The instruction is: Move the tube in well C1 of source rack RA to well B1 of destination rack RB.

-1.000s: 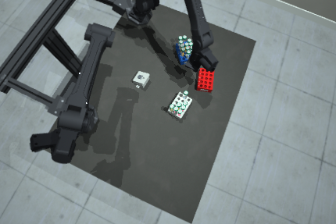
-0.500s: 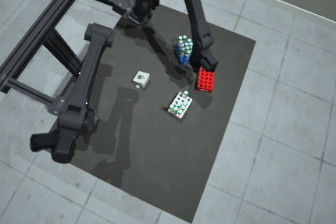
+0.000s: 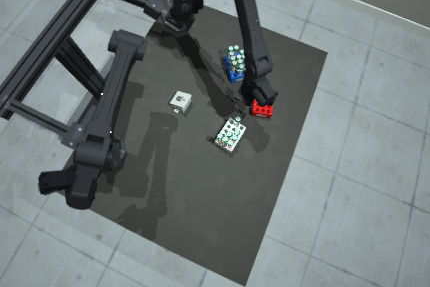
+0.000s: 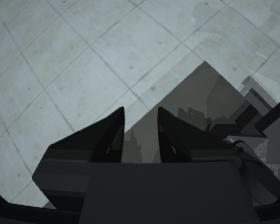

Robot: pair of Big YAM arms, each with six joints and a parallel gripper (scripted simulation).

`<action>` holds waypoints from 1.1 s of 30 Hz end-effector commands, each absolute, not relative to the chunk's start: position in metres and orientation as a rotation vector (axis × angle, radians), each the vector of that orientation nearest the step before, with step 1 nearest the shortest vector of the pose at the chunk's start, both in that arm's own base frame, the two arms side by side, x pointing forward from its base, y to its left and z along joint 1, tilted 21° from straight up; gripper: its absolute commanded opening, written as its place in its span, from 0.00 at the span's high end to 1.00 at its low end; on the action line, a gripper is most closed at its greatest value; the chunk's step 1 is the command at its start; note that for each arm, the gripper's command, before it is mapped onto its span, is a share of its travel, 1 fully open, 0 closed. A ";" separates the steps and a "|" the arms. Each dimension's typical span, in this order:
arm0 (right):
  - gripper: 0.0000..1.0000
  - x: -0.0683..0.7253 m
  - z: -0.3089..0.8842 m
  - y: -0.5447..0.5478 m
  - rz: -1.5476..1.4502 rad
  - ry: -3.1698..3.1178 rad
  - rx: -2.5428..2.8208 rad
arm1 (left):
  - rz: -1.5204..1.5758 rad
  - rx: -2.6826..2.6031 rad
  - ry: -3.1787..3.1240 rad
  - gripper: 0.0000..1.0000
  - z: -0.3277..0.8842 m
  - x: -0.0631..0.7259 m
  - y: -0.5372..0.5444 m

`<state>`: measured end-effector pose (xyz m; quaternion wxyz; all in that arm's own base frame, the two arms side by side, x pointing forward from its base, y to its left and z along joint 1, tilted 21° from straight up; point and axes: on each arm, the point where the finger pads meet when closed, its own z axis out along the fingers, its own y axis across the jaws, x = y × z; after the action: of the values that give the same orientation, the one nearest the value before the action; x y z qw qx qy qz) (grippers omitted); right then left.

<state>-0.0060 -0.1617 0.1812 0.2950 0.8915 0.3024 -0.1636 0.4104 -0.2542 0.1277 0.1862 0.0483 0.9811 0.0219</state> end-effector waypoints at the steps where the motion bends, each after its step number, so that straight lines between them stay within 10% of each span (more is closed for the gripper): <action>1: 0.70 -0.006 0.197 -0.164 -0.435 0.788 2.343 | 0.049 0.124 2.755 1.00 0.135 0.419 -0.273; 33: 0.70 -0.006 0.197 -0.164 -0.435 0.788 2.343 | 0.075 0.106 2.777 1.00 0.120 0.416 -0.257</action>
<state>-0.0060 -0.1617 0.1812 0.2950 0.8915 0.3024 -0.1636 0.4106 -0.2590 0.1266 0.1846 0.0450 0.9815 0.0214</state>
